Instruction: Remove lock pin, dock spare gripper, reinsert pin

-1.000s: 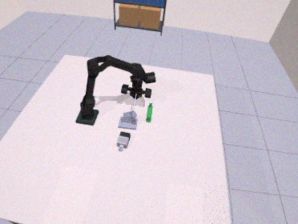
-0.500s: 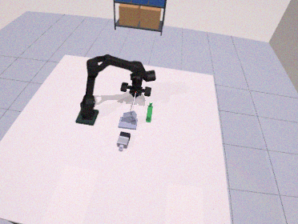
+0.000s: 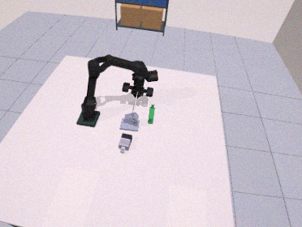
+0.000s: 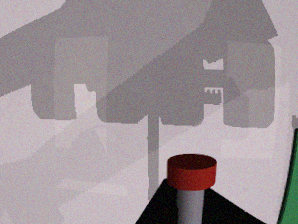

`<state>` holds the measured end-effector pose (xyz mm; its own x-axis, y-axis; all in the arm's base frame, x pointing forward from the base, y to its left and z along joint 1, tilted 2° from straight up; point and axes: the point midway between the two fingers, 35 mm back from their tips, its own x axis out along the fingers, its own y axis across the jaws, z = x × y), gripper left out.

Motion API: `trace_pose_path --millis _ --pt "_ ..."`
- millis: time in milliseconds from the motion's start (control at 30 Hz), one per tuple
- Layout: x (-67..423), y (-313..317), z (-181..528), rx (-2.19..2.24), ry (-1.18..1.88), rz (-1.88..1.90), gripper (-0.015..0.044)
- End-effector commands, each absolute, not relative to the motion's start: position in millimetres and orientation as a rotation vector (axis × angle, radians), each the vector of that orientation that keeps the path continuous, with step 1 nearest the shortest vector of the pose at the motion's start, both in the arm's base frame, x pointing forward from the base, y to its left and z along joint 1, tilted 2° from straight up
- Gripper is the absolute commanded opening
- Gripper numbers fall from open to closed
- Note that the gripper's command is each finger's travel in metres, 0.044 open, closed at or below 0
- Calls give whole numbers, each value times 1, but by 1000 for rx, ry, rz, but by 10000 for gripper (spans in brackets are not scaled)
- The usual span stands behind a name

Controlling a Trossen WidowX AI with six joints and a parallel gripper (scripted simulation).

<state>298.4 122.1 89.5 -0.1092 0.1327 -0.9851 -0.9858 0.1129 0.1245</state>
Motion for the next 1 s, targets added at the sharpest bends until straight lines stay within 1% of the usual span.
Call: trace_pose_path --millis 0,967 --pt "308 125 92 -969 1251 1258 0" --pt "388 144 100 -965 1249 1247 0"
